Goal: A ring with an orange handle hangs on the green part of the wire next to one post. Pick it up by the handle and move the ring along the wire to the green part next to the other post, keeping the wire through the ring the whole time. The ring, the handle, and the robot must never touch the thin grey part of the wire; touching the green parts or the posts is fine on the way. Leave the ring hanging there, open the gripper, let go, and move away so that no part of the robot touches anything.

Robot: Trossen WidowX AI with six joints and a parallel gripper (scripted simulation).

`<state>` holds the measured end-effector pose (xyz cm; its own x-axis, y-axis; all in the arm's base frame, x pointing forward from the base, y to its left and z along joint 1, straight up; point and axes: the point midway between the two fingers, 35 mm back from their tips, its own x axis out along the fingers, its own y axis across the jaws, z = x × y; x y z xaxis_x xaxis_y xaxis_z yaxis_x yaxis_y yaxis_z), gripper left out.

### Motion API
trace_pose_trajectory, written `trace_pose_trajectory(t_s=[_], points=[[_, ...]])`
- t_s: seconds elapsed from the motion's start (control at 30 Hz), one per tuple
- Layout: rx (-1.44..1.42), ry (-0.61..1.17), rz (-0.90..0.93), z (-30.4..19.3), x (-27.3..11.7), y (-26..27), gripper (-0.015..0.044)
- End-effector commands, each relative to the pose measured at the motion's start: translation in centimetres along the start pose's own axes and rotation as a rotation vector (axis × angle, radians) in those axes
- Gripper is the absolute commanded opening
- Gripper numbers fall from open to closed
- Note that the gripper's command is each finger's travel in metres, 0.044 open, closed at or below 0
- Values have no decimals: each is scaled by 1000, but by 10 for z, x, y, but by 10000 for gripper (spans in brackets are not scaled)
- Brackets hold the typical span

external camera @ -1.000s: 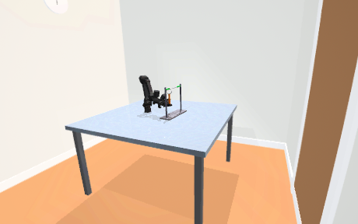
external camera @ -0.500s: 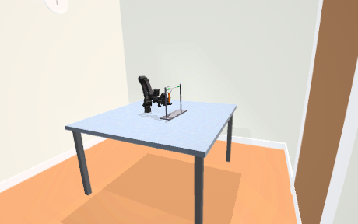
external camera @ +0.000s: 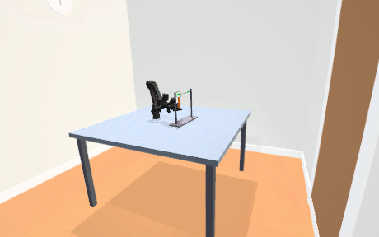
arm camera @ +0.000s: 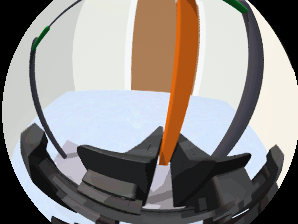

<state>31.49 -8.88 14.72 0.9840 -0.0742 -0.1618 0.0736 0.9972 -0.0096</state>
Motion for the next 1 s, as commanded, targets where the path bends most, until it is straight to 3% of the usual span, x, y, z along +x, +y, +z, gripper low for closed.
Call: trace_pose_trajectory(t_s=[0.0,0.97], points=[[-3,-2,0,1,0,0,-150],[1,5,4,1,0,18,-150]])
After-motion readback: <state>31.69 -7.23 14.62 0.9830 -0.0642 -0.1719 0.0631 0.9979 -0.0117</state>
